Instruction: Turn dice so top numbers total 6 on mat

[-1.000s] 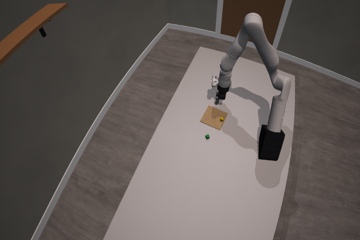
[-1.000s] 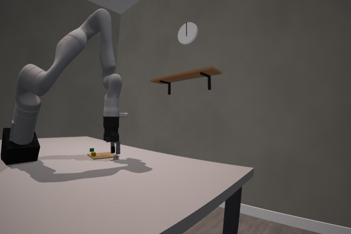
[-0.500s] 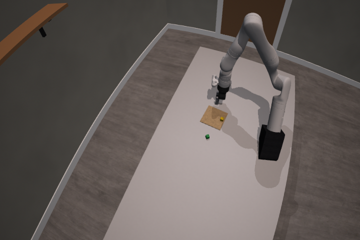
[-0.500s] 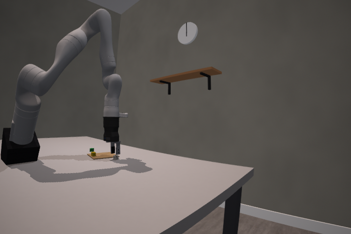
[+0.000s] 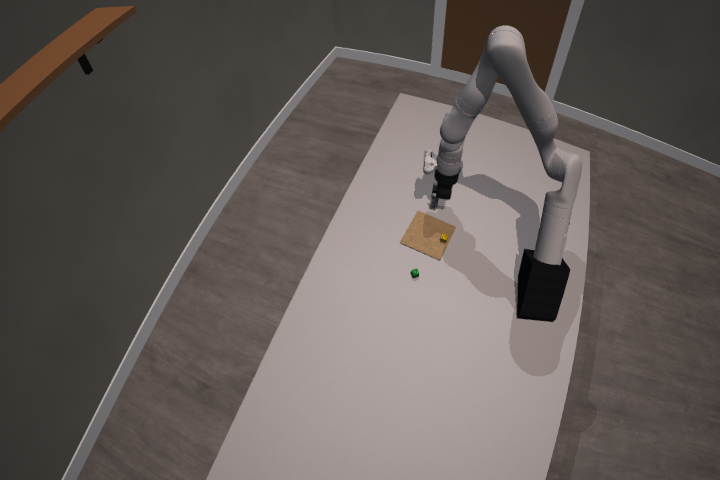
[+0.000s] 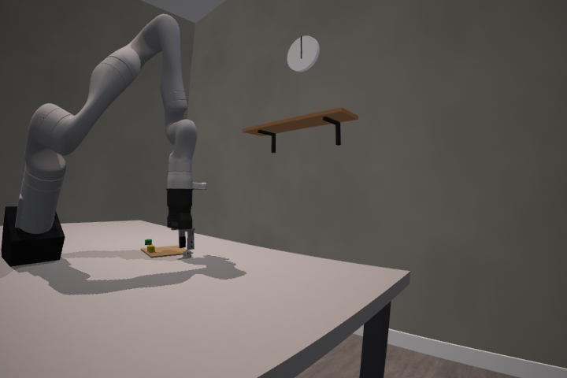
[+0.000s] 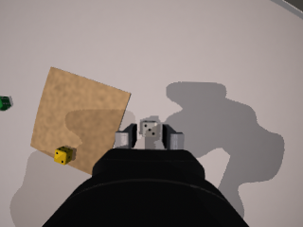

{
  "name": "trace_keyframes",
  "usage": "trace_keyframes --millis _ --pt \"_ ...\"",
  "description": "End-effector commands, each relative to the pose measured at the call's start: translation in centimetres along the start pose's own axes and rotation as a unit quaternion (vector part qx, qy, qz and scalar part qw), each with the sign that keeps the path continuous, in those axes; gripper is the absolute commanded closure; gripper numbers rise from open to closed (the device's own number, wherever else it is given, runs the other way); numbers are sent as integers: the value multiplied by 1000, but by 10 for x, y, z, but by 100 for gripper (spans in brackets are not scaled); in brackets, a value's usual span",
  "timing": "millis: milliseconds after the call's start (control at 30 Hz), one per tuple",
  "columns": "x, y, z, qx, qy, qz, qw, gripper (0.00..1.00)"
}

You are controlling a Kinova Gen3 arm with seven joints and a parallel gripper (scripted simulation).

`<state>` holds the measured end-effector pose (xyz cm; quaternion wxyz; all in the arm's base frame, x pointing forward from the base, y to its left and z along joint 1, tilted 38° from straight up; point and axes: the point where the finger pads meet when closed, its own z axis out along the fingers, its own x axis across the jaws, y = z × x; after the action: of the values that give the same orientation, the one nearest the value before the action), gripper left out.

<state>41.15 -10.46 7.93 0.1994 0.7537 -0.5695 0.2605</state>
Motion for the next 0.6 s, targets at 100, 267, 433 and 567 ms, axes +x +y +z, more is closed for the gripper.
trace_keyframes --millis 100,267,433,567 --pt "0 0 0 1 0 0 1000 30" --pt "0 0 0 1 0 0 1000 30" --pt "0 0 0 1 0 0 1000 30" --pt "0 0 3 1 0 0 1000 30"
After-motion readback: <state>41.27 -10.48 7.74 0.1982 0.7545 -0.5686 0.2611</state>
